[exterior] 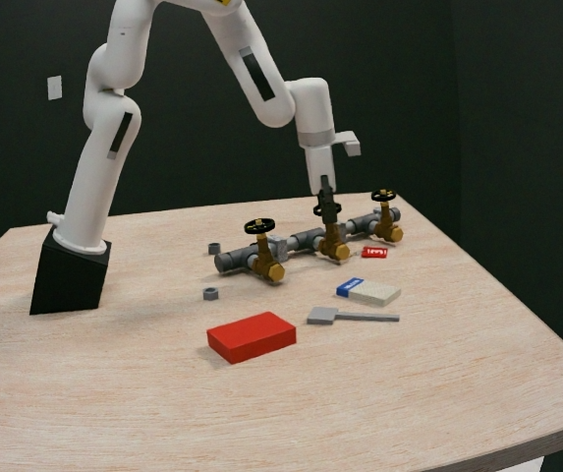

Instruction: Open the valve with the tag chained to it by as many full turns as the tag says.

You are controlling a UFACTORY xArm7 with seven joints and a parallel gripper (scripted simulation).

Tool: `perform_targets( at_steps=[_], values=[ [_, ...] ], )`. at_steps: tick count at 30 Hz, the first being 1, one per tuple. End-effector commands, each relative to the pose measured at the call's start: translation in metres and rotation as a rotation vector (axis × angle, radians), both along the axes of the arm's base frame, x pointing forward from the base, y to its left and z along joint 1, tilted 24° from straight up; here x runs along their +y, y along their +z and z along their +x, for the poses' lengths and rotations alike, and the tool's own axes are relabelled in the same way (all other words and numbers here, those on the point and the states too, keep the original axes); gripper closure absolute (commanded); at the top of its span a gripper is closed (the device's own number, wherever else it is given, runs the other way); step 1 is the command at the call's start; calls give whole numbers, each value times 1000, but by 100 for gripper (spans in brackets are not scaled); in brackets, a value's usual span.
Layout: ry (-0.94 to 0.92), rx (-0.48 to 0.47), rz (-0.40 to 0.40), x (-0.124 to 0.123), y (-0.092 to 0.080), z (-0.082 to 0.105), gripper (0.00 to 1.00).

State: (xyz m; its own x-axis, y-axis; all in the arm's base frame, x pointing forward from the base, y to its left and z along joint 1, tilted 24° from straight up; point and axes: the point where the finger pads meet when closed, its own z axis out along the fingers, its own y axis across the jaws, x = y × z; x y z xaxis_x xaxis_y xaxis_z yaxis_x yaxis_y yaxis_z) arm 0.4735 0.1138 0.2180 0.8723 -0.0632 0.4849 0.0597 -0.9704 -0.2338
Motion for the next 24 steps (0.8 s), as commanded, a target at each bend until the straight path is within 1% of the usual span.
perform_targets(
  at_steps=[1, 2, 4, 5, 8, 17, 19, 21, 22, 24],
  values=[
    [-249, 48, 116, 0, 2, 1, 0],
    [-293, 59, 144, 0, 2, 1, 0],
    [-293, 59, 144, 0, 2, 1, 0],
    [-422, 90, 222, 0, 2, 1, 0],
    [-520, 115, 287, 0, 2, 1, 0],
    [-915, 209, 514, 0, 2, 1, 0],
    [-1003, 227, 554, 0, 2, 1, 0],
    [-1003, 227, 554, 0, 2, 1, 0],
    [-1133, 248, 597, 0, 2, 1, 0],
    [-1198, 253, 607, 0, 2, 1, 0]
  ],
)
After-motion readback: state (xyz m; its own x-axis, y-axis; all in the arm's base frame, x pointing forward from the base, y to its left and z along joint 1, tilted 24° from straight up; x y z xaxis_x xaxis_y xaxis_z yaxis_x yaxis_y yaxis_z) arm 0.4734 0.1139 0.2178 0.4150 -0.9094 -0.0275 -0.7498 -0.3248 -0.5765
